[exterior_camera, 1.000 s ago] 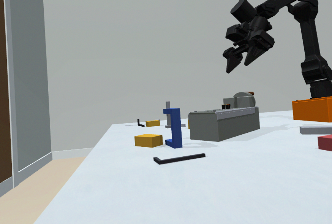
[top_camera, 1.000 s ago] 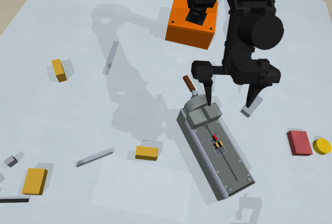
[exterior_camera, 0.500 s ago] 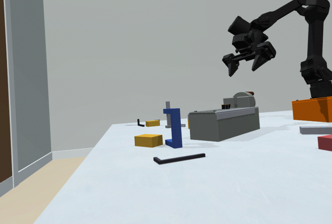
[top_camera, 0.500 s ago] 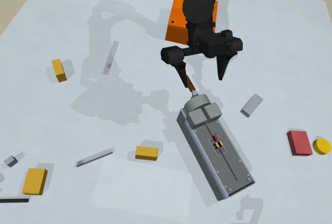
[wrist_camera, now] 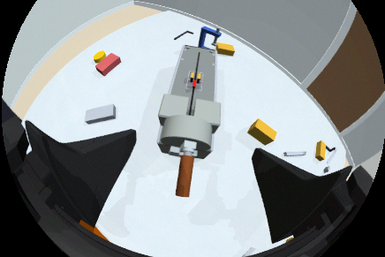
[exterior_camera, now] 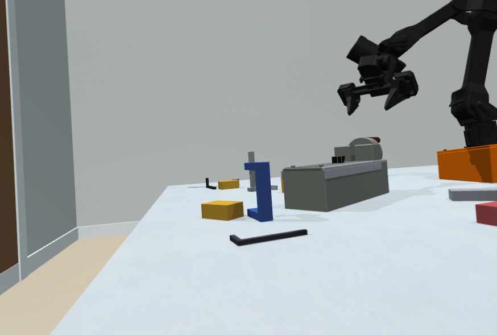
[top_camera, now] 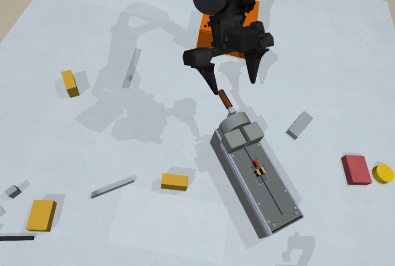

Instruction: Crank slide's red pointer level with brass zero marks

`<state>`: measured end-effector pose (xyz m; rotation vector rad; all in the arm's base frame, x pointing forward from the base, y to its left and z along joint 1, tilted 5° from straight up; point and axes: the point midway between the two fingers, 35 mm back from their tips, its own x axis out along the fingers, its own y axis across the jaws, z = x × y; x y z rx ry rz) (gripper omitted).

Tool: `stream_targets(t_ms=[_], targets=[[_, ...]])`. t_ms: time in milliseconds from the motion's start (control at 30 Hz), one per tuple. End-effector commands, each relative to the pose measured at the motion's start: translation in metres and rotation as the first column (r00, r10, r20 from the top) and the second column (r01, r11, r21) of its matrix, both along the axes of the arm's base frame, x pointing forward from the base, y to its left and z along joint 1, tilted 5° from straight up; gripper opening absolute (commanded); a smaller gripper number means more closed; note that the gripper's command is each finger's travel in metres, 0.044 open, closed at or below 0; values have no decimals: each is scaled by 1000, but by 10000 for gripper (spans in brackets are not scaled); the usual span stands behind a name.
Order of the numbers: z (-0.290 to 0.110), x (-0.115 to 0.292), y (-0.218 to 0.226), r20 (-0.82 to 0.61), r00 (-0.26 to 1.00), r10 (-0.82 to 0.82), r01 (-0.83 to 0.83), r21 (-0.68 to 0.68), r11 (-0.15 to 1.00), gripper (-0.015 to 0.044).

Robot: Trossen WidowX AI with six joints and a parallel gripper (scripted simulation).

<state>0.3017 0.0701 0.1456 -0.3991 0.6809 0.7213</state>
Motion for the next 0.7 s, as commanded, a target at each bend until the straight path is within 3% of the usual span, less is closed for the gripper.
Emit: stream_targets(t_ms=[0, 667], targets=[[-18, 0, -1, -8, 1000, 6, -6, -1, 1000, 440], [-55, 4, -3, -9, 1000, 6, -6, -1, 1000, 440]])
